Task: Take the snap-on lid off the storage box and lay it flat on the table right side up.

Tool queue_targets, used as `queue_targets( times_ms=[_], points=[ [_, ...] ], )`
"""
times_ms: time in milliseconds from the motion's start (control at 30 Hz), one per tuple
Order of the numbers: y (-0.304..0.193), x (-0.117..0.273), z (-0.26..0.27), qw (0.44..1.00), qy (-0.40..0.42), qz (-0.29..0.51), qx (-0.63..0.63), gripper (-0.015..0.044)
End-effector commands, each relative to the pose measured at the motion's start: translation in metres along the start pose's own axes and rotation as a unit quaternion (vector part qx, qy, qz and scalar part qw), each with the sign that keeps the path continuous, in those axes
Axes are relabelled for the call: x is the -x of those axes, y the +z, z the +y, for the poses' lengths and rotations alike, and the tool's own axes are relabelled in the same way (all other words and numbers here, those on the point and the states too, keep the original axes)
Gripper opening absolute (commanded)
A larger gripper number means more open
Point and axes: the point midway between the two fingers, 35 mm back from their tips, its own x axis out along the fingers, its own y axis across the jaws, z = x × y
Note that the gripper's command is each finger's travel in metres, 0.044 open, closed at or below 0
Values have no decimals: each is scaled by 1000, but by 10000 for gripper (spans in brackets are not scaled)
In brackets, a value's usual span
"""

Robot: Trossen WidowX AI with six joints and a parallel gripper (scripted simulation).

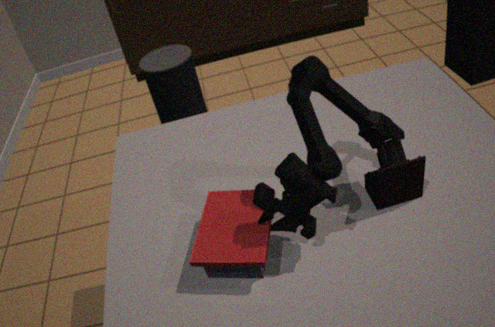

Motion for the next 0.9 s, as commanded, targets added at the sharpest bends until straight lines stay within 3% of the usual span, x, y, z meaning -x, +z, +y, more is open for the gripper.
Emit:
queue_targets(
  times_ms=[0,867],
  points=[
    [0,1,1,1000,1,0,-1,0],
    [0,5,5,1000,1,0,-1,0]
  ],
)
